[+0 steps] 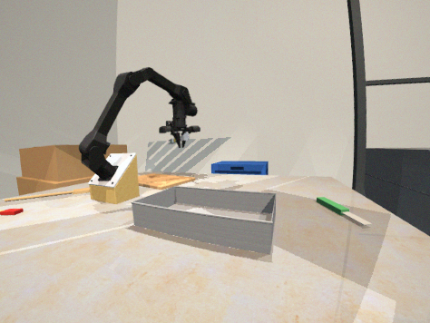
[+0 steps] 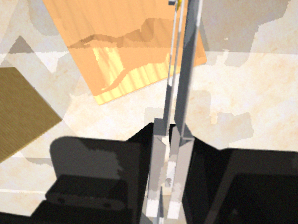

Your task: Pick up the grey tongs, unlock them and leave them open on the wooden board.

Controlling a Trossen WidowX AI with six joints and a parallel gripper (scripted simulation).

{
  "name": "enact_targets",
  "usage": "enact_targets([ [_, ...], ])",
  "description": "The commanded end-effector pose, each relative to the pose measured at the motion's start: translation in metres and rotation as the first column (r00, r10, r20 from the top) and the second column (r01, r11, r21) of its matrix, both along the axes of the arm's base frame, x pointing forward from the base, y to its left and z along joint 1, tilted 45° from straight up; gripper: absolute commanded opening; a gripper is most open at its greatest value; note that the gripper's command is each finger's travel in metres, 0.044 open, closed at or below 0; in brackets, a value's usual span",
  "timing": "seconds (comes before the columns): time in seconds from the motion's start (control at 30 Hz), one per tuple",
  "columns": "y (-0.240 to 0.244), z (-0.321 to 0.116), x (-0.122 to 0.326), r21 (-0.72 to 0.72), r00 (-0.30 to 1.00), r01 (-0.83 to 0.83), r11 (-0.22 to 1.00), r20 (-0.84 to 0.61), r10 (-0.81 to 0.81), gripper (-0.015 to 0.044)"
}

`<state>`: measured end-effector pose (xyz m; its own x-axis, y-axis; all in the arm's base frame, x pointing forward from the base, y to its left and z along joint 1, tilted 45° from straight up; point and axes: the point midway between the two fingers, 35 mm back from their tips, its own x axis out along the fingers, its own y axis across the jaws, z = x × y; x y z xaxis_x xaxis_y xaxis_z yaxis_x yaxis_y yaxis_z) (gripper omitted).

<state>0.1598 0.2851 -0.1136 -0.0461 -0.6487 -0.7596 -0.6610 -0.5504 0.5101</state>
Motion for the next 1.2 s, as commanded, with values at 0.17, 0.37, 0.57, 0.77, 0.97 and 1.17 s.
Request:
enact_targets([
  [0.17, 0.017, -0.011, -0.065, 0.018, 0.988, -0.107, 0.994, -0.108, 0.108, -0.015],
  [0.37, 0.023, -0.016, -0.107, 0.03, 0.969, -0.175, 0.984, -0.174, 0.178, -0.015],
  [0.57, 0.025, -0.02, -0.149, 0.041, 0.94, -0.242, 0.969, -0.24, 0.244, -0.015],
  [0.77, 0.021, -0.024, -0.19, 0.051, 0.902, -0.306, 0.951, -0.304, 0.307, -0.015],
  [0.97, 0.019, -0.025, -0.2, 0.054, 0.892, -0.321, 0.946, -0.32, 0.321, -0.015],
  [1.17, 0.016, -0.028, -0.199, 0.063, 0.888, -0.282, 0.957, -0.36, 0.286, -0.015],
])
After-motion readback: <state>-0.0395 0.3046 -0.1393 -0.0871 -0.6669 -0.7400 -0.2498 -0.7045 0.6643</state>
